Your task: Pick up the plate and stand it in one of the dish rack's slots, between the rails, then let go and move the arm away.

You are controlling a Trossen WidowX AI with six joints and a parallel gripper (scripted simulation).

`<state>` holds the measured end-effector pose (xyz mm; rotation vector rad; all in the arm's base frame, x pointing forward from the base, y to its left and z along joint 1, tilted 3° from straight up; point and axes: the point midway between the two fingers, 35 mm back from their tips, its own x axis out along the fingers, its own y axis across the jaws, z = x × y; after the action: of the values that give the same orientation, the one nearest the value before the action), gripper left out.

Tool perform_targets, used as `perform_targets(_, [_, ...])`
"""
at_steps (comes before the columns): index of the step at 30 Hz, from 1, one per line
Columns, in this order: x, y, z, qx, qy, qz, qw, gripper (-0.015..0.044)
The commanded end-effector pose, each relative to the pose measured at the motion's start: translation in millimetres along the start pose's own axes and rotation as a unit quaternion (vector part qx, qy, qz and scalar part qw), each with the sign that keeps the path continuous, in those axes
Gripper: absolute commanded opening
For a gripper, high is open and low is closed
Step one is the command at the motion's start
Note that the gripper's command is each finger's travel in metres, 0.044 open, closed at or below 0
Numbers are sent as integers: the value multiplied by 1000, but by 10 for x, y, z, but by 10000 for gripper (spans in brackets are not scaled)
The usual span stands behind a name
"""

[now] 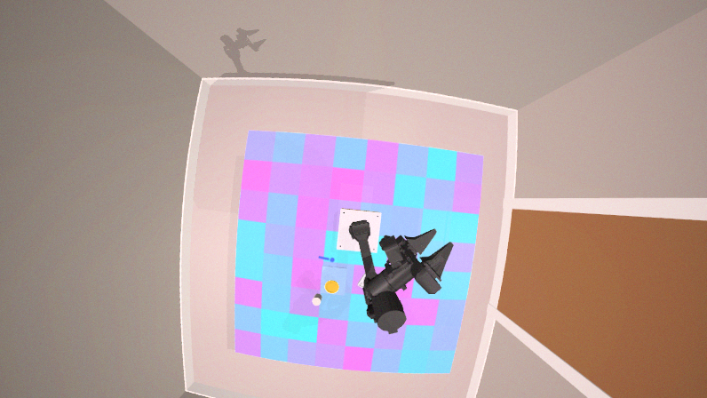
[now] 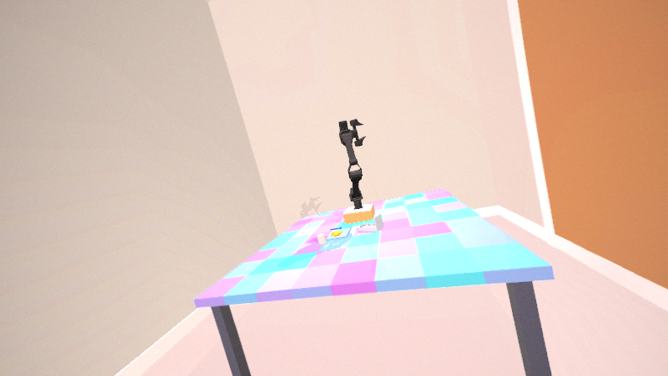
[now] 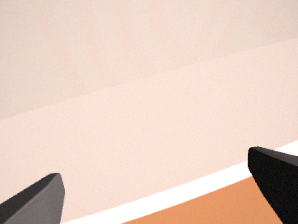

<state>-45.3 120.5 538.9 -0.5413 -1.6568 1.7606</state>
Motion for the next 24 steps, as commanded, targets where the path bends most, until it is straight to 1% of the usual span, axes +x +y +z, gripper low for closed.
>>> perform_targets(1, [3,2,7,0,-1,0,1000,400])
perform_targets(5, [70,46,181,1,-33,9,999,400])
perform_targets(14, [206,282,1014,5,-174,56,983,400])
perform_targets(19, [146,440,1503,5,-251,88,964,400])
perform_targets(24, [-22,599,1955,6,-327,120,937,400])
